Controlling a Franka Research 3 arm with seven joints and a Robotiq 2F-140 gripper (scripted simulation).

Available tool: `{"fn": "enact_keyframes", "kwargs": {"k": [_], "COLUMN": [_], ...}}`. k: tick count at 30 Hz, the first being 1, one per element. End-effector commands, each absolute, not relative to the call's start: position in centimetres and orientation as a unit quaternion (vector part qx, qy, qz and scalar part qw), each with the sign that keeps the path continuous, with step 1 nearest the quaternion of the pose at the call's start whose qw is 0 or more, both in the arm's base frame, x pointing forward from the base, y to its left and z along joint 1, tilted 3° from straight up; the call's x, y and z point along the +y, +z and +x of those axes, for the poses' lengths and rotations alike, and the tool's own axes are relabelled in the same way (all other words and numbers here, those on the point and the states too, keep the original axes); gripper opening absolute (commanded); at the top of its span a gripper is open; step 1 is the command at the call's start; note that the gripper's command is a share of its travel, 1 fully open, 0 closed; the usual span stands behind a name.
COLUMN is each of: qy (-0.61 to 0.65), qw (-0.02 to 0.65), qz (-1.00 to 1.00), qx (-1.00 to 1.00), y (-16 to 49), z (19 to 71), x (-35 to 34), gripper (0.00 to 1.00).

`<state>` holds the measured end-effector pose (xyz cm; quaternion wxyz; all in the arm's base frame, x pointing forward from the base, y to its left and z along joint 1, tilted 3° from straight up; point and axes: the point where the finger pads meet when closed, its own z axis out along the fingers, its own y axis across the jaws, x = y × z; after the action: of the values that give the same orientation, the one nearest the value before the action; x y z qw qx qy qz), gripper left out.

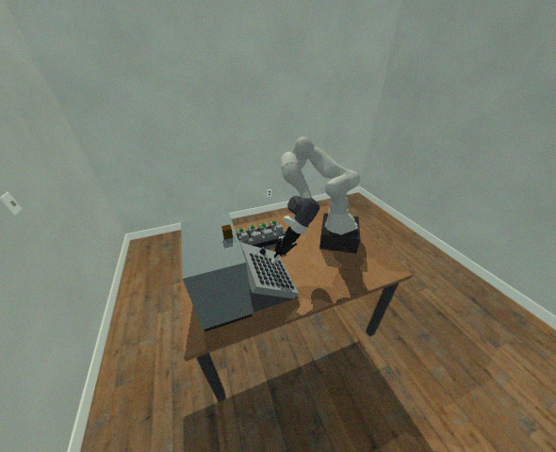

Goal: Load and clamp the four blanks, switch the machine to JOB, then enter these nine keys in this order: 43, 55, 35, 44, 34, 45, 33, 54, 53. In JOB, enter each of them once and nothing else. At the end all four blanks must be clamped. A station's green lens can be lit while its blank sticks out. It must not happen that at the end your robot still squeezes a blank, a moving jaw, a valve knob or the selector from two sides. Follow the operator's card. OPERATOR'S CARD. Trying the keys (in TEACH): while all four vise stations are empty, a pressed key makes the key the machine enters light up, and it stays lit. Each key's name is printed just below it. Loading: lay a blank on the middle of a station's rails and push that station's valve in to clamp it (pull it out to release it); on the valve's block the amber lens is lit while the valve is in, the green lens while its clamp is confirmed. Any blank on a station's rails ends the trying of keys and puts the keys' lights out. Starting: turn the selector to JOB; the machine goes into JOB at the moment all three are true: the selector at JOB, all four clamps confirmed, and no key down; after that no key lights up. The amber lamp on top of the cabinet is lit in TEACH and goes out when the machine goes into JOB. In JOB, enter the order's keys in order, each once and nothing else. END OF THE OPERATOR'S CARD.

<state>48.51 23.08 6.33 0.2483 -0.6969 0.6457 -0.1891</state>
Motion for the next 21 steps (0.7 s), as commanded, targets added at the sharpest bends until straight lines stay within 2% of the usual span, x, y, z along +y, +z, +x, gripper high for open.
{"fn": "enact_keyframes", "kwargs": {"k": [1,21], "qy": [-0.191,-0.191], "qw": [0.246,0.246], "qz": [-0.698,-0.698], "qx": [0.644,0.644], "y": [6.4,4.6], "z": [48.4,45.4], "x": [22.9,26.1], "gripper": [0.0,0.0]}}
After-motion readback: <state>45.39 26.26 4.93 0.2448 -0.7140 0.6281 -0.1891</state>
